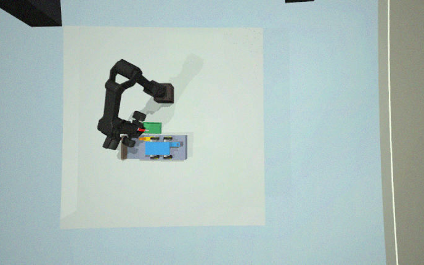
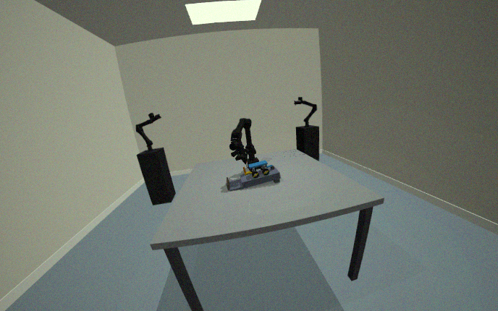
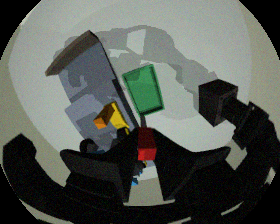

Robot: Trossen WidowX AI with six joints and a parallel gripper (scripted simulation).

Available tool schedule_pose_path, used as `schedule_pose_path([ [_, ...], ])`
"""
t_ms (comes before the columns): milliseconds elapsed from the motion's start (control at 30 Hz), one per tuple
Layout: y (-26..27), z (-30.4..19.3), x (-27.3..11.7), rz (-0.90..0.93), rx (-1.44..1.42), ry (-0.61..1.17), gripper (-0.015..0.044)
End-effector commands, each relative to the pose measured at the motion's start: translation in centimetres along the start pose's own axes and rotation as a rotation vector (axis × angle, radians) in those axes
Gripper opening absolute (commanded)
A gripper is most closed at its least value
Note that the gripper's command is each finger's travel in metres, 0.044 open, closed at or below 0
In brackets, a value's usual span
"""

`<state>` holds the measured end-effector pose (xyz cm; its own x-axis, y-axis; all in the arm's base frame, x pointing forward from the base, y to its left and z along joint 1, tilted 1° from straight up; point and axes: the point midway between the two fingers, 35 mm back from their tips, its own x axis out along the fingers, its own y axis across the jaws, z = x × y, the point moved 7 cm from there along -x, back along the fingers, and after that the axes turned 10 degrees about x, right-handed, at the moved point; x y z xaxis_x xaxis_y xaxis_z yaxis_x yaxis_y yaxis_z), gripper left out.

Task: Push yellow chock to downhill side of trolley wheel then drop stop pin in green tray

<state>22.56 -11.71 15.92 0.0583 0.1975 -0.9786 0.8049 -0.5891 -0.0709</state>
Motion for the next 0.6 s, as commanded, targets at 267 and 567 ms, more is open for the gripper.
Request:
schedule_pose_path([
  [267,-0.49,-0.55,0.04,0.049,0.358,-0.052,0.0],
  [567,-0.71,-1.02,0.1,0.091,0.629,-0.082,0.0],
])
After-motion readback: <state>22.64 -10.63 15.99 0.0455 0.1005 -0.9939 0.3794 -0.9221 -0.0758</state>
